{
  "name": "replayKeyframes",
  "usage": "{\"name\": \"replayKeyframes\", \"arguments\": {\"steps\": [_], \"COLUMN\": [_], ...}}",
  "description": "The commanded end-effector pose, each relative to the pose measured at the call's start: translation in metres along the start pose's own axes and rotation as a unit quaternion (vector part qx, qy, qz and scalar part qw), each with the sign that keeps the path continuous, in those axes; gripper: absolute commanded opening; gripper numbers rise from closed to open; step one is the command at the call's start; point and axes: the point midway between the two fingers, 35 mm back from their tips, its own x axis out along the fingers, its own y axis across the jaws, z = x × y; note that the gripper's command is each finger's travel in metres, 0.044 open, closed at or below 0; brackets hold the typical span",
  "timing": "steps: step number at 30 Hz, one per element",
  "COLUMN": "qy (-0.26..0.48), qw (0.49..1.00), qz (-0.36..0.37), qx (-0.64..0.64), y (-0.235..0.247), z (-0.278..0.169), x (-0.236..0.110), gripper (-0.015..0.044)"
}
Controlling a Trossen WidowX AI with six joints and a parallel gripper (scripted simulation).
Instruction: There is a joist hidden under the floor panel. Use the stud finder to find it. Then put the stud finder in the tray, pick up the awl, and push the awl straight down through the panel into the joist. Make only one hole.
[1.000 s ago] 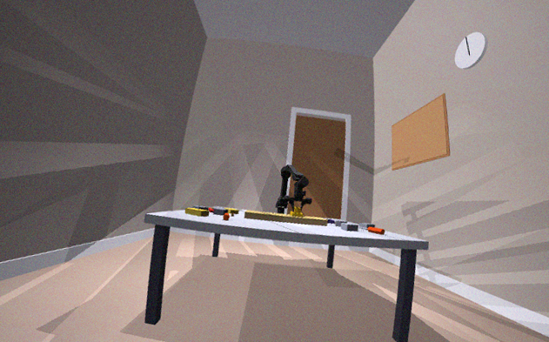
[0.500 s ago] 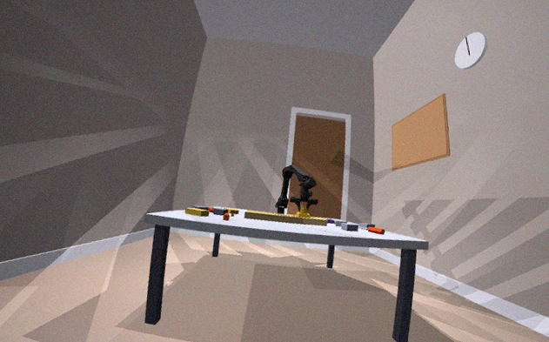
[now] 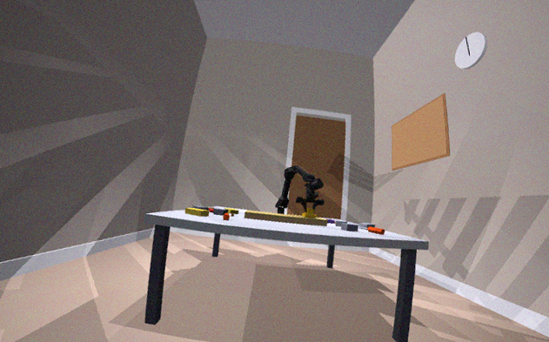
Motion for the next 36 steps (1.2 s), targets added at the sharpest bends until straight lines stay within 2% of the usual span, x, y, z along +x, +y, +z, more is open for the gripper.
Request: {"name": "replayKeyframes", "arguments": {"steps": [1, 15, 25, 36], "qy": [0.001, 0.001, 0.001, 0.001], "qw": [1.0, 1.0, 1.0, 1.0], "qz": [0.005, 0.006, 0.006, 0.005], "qx": [-0.001, -0.001, -0.001, -0.001], "y": [0.017, 0.041, 0.039, 0.009], "z": [0.0, 0.0, 0.0, 0.0], "x": [0.0, 0.0, 0.0, 0.0], "gripper": [0.0, 0.0, 0.0, 0.0]}}
